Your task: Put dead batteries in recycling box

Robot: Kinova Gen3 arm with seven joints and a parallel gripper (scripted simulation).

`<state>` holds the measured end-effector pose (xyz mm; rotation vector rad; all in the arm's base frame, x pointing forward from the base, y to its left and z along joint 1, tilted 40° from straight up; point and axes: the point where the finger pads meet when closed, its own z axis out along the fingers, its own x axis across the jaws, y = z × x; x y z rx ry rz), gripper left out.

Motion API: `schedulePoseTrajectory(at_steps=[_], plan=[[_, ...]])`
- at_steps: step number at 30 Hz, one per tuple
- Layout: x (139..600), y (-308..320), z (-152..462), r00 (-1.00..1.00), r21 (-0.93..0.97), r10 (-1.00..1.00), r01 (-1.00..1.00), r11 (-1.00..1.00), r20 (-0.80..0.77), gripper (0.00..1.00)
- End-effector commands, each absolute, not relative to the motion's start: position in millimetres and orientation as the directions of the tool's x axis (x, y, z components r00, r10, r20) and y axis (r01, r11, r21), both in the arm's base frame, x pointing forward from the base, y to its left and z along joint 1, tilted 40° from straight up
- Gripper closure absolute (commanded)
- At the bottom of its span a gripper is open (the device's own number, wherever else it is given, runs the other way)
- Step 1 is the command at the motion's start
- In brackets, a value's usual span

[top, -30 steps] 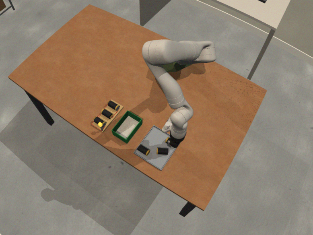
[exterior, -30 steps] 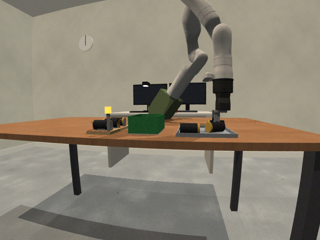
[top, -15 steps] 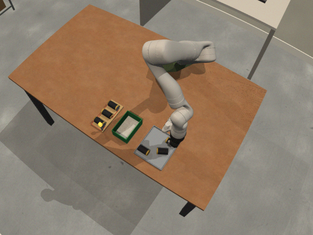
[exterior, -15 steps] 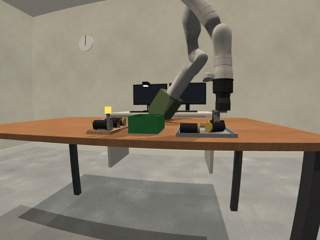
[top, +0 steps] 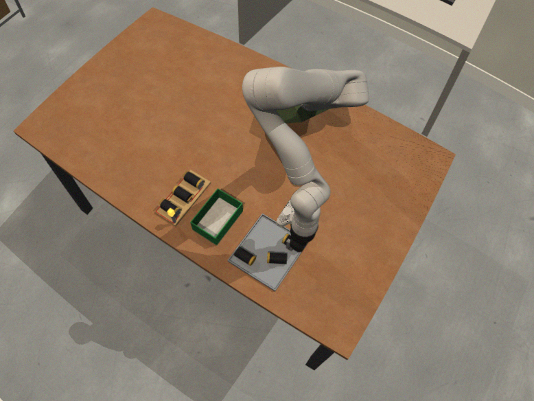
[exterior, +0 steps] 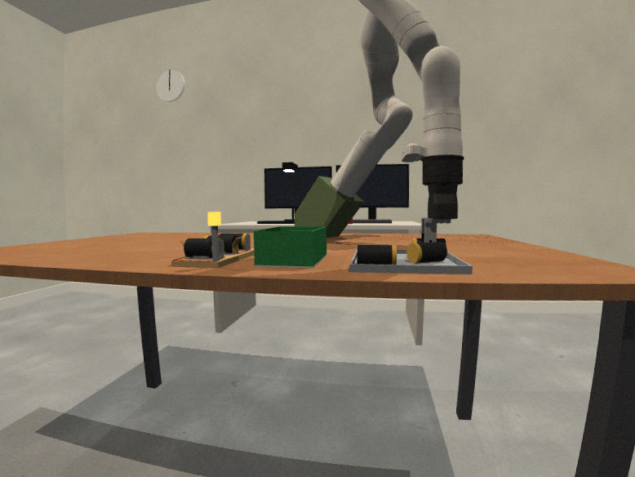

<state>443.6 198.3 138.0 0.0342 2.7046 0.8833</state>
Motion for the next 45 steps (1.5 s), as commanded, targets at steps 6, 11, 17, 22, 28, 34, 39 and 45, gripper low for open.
schedulePoseTrajectory(at_steps=[6, 11, 17, 22, 28, 34, 39, 45], plan=[[438, 183, 157, -0.955, 0.581, 0.116, -0.067, 0.812, -0.272, 0.43], [433, 173, 170, -0.955, 0.581, 0.116, -0.067, 0.812, -0.272, 0.43], [432, 172, 172, -0.955, 0.581, 0.116, -0.067, 0.812, -0.272, 0.43], [432, 172, 172, -0.955, 0.581, 0.116, -0.067, 0.812, -0.272, 0.43], [429, 167, 179, -0.955, 0.581, 0.116, -0.067, 0.812, -0.272, 0.43], [425, 159, 189, -0.955, 0.581, 0.116, -0.067, 0.812, -0.272, 0.43], [419, 147, 206, -0.955, 0.581, 0.116, -0.067, 0.812, -0.272, 0.43], [412, 133, 225, -0.955, 0.581, 0.116, -0.067, 0.812, -0.272, 0.43]])
